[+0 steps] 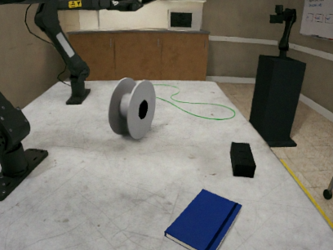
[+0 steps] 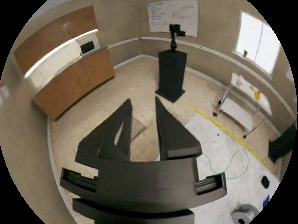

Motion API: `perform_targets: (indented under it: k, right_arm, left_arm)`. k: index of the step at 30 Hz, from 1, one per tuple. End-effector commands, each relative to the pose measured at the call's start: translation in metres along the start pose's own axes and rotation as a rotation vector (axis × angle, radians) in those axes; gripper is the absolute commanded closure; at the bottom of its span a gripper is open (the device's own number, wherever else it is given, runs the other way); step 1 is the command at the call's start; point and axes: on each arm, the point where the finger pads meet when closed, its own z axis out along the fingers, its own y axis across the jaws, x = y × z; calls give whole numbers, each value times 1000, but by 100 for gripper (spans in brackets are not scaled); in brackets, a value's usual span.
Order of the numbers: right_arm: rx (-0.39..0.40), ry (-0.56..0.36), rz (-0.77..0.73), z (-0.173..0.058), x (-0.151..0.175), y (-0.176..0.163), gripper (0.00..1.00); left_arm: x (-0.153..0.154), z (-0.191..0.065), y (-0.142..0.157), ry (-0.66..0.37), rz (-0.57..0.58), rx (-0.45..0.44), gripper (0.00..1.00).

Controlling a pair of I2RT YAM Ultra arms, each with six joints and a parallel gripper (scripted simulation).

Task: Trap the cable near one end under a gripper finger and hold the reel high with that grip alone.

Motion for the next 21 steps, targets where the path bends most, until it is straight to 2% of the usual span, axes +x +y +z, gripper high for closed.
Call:
perform_targets:
  k: [1, 6, 21]
  right_arm:
    - [23, -84, 3, -12, -34, -7, 25]
    - [23, -84, 3, -12, -34, -7, 25]
    - [23, -84, 3, -12, -34, -7, 25]
  left_arm:
    - [-1, 0, -44, -7, 4, 105, 70]
    - [0, -7, -85, -7, 5, 213, 70]
    - [3, -4, -92, 21, 16, 231, 70]
